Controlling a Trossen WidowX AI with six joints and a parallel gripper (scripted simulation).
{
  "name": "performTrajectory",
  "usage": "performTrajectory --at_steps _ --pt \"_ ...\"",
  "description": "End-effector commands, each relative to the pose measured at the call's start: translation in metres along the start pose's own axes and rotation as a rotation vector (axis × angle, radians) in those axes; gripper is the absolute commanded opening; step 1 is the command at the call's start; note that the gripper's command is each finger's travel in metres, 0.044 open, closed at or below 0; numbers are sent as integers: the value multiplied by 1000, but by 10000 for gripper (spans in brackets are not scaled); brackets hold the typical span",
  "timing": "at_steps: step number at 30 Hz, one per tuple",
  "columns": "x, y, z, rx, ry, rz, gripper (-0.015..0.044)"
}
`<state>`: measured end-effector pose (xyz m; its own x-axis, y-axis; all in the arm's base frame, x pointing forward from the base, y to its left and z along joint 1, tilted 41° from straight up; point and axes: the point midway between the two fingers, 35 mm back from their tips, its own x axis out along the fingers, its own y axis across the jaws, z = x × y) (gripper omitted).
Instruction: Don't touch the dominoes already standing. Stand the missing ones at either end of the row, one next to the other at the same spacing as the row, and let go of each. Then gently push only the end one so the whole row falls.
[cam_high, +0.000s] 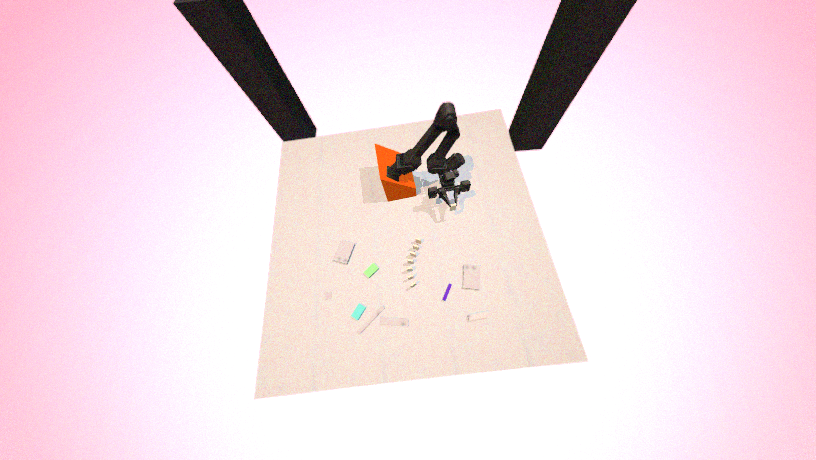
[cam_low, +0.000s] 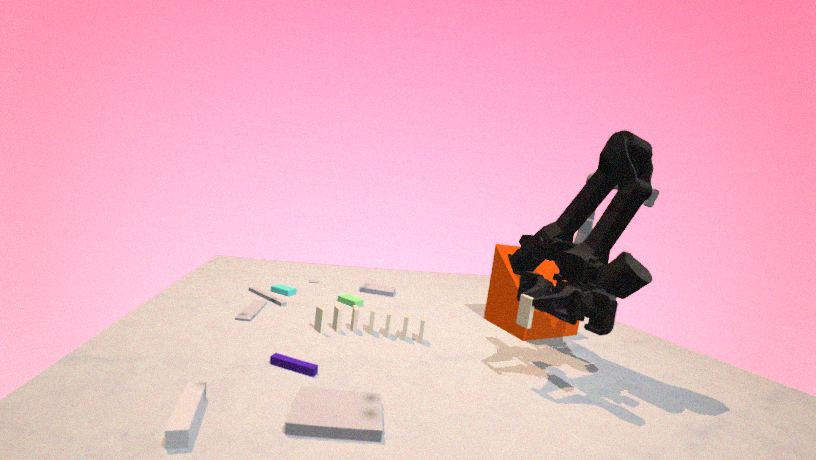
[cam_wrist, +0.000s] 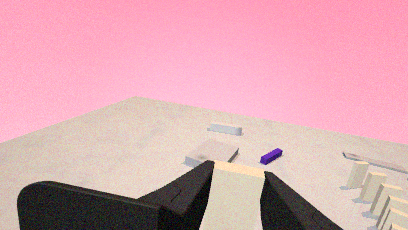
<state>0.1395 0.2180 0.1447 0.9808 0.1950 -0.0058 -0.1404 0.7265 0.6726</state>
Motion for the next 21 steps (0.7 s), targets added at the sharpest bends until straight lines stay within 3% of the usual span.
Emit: performTrajectory --at_steps 1,21 --pt "1 3 -9 11 -2 -4 107" --pt "3 5 -54 31 1 -7 107"
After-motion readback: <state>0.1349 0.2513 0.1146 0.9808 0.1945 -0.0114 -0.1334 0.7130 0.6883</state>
